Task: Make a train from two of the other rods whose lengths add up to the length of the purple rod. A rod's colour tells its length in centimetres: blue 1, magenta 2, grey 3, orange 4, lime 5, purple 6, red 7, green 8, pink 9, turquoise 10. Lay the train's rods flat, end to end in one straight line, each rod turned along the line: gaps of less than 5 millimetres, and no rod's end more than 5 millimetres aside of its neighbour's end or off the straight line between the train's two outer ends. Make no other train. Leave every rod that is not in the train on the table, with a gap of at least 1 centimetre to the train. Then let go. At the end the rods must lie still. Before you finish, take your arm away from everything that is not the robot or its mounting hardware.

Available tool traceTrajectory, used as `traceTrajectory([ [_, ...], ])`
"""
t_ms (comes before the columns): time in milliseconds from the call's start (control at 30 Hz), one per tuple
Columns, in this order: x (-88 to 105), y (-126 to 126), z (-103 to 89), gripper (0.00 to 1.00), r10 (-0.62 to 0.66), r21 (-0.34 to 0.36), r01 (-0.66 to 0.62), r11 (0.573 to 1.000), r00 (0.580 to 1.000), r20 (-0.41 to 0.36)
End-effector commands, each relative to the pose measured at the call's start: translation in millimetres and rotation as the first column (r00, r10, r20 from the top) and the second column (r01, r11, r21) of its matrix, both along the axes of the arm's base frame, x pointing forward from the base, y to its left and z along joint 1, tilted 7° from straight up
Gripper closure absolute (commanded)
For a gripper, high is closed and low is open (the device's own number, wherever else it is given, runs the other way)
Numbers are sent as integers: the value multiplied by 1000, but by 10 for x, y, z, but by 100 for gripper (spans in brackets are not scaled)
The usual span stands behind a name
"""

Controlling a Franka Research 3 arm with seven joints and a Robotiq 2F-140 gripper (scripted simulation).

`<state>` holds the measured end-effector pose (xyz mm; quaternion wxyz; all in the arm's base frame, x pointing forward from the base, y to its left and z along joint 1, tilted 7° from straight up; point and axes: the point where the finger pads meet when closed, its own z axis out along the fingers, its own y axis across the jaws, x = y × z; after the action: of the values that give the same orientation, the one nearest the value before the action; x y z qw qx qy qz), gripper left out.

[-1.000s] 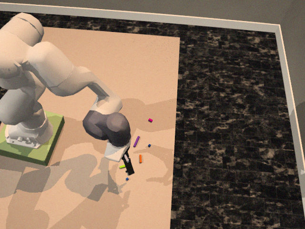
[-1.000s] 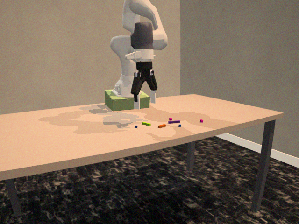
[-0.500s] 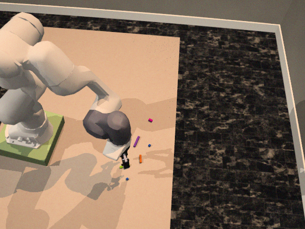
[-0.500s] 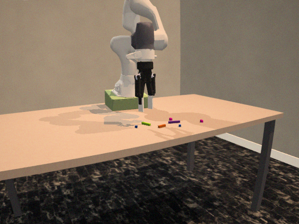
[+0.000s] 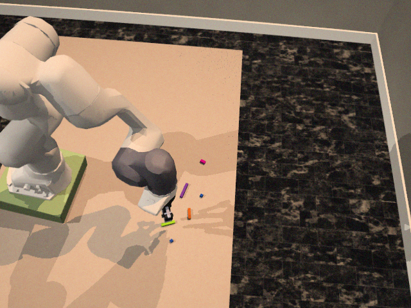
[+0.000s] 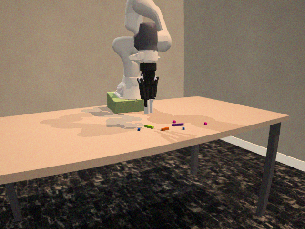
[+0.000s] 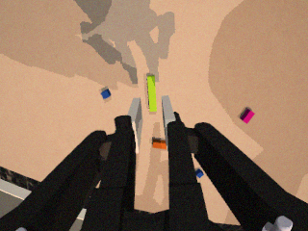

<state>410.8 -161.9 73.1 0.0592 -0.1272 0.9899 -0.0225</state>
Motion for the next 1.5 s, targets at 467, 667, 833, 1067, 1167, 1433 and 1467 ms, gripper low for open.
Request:
traceTrajectory([
  [467,0,-4,-1,85,-16,0,16,1000,1000,0],
  [667,2,-4,-21,85,-16,0,16,1000,1000,0],
  [833,6,-5,-52,85,-16,-1,16,1000,1000,0],
  [1067,17,-7,-136,85,-16,-1,16,1000,1000,0],
  [1167,22,-8,-180,85,-16,-1,16,1000,1000,0],
  [1433,34,-10,-275,85,-16,-1,16,1000,1000,0],
  [1467,36,-10,-291,85,-16,-1,16,1000,1000,0],
])
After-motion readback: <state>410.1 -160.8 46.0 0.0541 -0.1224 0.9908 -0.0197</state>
